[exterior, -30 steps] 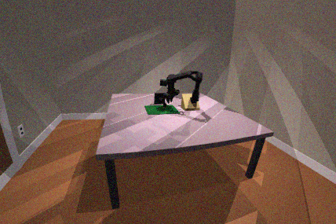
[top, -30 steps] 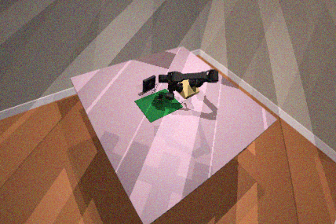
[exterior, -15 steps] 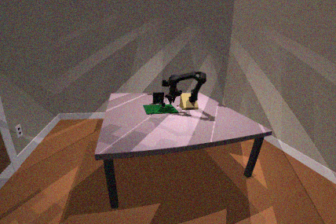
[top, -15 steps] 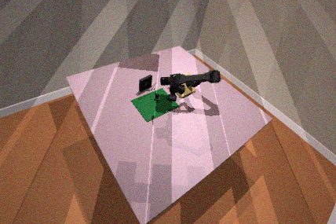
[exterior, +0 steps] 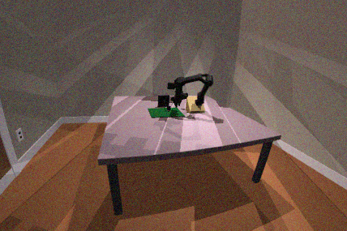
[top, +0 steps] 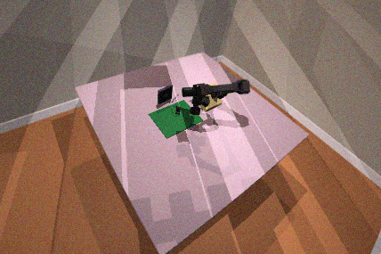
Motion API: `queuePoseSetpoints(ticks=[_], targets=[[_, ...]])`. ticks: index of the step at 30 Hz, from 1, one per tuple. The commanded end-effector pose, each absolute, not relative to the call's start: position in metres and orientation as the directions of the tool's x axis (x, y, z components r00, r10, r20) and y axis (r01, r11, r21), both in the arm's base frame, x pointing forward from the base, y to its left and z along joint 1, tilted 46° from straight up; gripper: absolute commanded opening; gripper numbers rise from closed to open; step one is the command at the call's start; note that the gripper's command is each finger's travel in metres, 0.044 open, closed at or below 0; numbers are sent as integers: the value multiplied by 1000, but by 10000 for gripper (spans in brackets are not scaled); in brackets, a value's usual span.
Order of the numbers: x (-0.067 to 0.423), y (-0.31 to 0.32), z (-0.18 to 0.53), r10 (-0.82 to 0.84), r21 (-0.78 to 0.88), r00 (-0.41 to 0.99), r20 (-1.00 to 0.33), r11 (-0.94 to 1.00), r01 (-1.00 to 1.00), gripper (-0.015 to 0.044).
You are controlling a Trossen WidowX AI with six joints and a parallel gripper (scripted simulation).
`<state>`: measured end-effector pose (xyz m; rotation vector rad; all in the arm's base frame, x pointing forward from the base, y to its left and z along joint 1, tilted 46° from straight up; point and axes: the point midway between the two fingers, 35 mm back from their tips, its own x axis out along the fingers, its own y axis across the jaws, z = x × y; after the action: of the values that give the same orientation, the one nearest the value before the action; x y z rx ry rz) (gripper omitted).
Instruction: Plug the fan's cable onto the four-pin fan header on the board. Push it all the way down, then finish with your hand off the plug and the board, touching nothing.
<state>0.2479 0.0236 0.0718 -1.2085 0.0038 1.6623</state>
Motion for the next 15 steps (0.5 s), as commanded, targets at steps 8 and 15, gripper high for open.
queuePoseSetpoints(ticks=[8,15], targets=[[247,24,72,718,-517,40,-695,-461,-721,260],[248,24,72,714,-518,41,-699,-465,-718,260]])
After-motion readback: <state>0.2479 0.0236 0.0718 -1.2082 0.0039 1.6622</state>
